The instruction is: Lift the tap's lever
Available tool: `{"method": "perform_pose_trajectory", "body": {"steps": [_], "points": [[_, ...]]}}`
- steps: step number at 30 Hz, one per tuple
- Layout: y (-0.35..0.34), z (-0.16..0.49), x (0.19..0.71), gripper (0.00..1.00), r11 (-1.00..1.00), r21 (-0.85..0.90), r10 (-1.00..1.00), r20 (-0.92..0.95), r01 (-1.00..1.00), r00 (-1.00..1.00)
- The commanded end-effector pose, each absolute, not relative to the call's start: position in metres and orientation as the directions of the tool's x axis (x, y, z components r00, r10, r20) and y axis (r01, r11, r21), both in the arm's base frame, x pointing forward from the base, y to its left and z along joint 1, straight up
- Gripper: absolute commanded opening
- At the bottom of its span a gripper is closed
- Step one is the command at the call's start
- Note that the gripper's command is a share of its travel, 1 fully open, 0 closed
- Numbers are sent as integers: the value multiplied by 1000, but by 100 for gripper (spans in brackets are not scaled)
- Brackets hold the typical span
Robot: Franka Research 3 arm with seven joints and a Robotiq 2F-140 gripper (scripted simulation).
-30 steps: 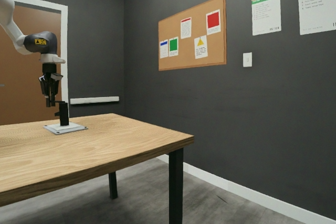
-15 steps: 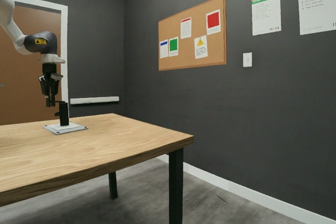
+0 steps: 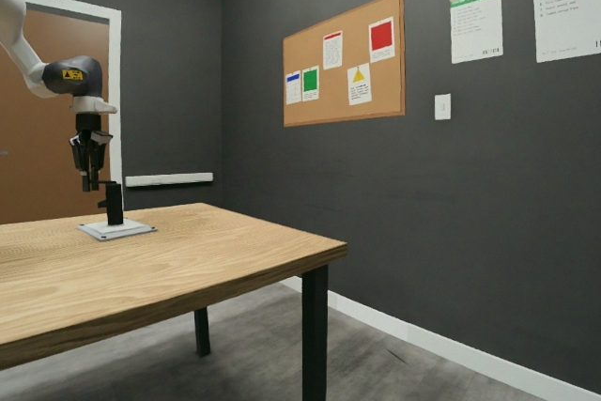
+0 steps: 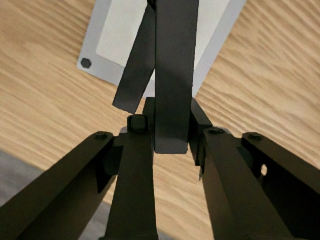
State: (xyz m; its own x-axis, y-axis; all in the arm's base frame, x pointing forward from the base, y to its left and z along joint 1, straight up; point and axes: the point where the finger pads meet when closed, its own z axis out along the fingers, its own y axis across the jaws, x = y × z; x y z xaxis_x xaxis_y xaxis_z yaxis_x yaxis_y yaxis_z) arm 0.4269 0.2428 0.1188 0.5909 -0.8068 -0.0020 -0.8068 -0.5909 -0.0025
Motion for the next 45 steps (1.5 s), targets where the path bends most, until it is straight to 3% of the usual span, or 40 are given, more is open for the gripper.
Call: {"method": "perform_pose_trajectory", "body": {"steps": [1, 45], "points": [[243, 119, 428, 10, -593, -4, -805, 1, -805, 593], [231, 157, 436, 10, -593, -4, -805, 1, -805, 593]]}}
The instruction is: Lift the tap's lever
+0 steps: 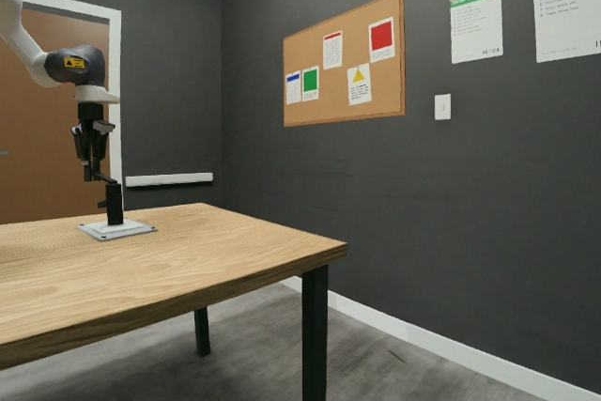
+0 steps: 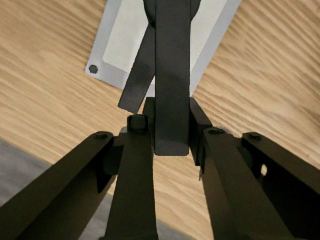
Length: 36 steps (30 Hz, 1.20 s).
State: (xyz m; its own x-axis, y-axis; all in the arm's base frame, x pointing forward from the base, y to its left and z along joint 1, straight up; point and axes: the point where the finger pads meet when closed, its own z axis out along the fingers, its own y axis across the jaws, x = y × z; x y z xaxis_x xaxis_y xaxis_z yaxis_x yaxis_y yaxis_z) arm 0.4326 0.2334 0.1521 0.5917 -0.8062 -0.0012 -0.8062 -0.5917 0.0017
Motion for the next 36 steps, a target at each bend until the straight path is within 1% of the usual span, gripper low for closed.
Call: {"method": "perform_pose_trajectory", "body": {"steps": [1, 36], "points": [[231, 157, 436, 10, -593, -4, -805, 1, -805, 593], [228, 163, 438, 10, -593, -4, -805, 1, -805, 593]]}}
